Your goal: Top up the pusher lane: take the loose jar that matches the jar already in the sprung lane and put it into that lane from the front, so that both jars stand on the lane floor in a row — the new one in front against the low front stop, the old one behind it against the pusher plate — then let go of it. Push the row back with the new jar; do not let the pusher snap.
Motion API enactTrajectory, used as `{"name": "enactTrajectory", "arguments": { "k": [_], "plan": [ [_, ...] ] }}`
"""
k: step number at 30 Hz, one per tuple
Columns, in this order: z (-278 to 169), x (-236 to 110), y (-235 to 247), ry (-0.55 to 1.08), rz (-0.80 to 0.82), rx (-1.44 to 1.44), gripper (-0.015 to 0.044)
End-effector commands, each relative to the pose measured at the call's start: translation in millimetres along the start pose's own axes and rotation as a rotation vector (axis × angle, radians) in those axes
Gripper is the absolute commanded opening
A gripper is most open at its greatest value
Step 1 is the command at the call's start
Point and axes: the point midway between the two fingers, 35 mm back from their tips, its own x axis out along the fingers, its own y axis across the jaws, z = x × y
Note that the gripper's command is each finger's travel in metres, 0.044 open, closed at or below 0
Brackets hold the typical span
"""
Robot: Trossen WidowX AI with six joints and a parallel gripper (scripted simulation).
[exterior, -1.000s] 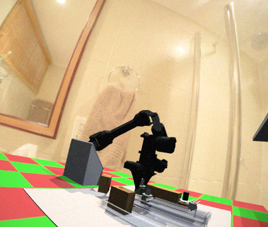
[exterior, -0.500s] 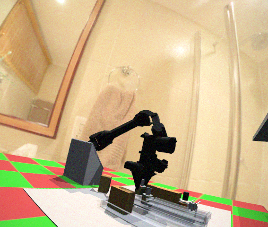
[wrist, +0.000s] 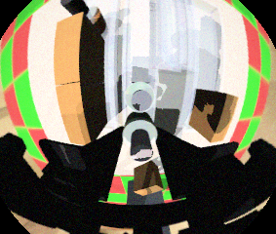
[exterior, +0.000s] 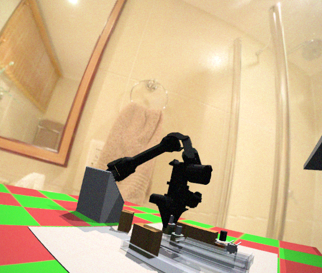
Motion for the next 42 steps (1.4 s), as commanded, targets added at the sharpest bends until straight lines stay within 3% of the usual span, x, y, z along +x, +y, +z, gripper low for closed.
{"name": "enactTrajectory", "arguments": {
  "k": [1,42],
  "plan": [
    [6.8,-1.8,2.3,-0.018,0.007,-0.013,0.0000],
    [8.9,5.7,2.3,-0.018,0.007,-0.013,0.0000]
  ]
}}
